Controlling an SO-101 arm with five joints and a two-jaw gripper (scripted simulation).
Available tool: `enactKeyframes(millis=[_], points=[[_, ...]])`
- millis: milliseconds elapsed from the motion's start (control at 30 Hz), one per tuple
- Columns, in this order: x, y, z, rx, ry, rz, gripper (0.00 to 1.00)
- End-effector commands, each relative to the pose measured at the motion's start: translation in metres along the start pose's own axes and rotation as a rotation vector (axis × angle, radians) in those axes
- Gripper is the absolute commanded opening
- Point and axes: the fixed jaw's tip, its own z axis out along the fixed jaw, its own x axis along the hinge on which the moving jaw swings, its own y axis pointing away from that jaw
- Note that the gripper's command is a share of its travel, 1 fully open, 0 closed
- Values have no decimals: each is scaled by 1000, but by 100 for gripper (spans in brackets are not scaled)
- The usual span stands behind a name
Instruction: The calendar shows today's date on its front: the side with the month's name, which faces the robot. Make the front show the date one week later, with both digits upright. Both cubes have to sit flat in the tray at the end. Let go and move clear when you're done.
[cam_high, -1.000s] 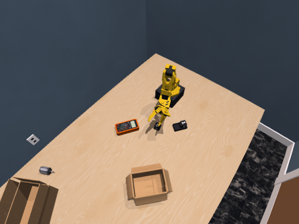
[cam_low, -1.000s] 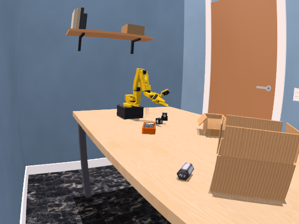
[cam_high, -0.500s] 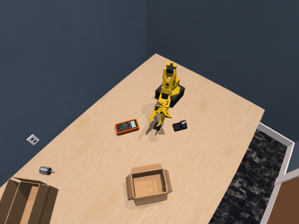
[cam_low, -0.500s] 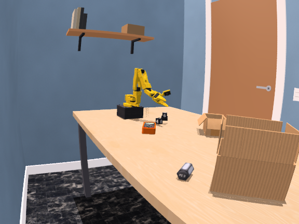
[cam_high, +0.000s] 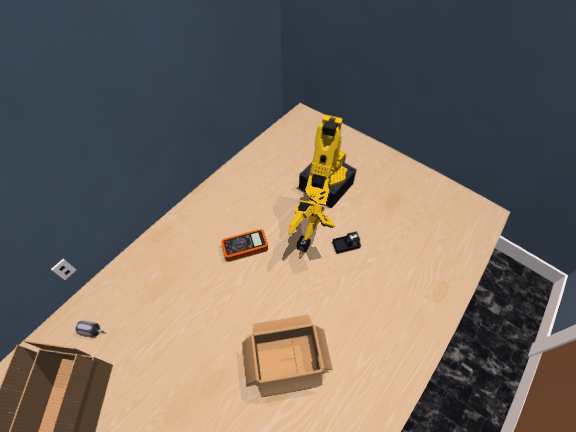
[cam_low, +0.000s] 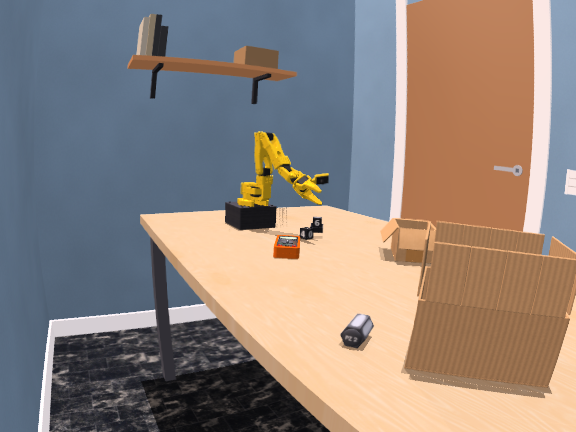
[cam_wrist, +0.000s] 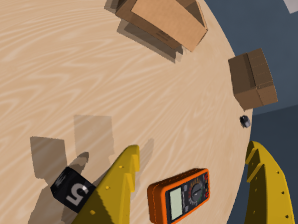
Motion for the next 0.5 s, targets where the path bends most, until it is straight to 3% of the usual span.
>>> enactKeyframes(millis=[0,467], points=[[-2,-7,-8,-129,63,-148,35],[-3,-10,-17,-203,107,-286,35]])
